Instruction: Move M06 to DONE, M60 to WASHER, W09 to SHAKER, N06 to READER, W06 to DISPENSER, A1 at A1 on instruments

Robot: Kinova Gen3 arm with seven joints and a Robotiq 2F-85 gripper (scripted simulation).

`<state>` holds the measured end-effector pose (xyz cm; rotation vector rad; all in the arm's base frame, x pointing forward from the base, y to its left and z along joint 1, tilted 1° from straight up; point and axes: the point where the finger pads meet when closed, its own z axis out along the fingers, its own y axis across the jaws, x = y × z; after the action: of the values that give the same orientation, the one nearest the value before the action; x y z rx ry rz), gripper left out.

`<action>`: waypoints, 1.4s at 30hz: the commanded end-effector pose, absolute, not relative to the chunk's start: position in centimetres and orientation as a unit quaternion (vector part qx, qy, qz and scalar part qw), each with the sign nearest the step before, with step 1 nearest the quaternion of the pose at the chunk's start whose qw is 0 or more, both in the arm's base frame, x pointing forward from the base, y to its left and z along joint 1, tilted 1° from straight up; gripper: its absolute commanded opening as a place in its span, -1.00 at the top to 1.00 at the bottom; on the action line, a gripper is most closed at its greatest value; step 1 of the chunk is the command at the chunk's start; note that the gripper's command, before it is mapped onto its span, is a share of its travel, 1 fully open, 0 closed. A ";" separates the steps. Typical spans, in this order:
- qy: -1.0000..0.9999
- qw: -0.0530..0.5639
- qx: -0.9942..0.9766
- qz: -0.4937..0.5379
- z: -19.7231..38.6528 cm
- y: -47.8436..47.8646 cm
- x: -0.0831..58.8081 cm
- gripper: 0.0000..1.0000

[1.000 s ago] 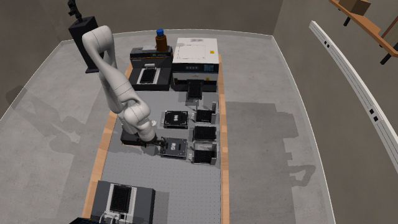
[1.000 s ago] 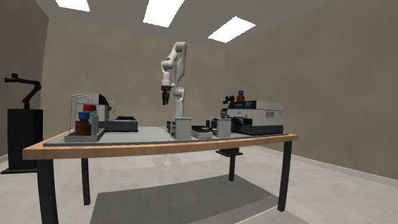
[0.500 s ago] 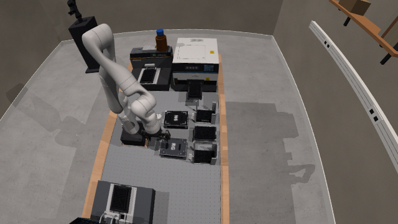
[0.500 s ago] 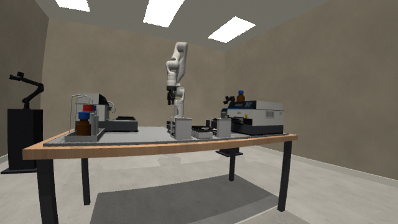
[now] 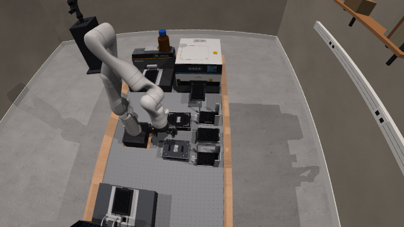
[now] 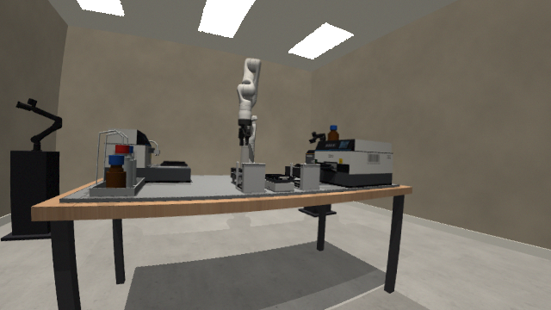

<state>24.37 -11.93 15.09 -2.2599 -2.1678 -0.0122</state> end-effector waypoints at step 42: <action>-0.692 0.004 -0.722 -0.003 15.2 -1.3 30.0 -1.00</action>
<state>29.81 -1.61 15.19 -2.2609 -2.1680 -0.0099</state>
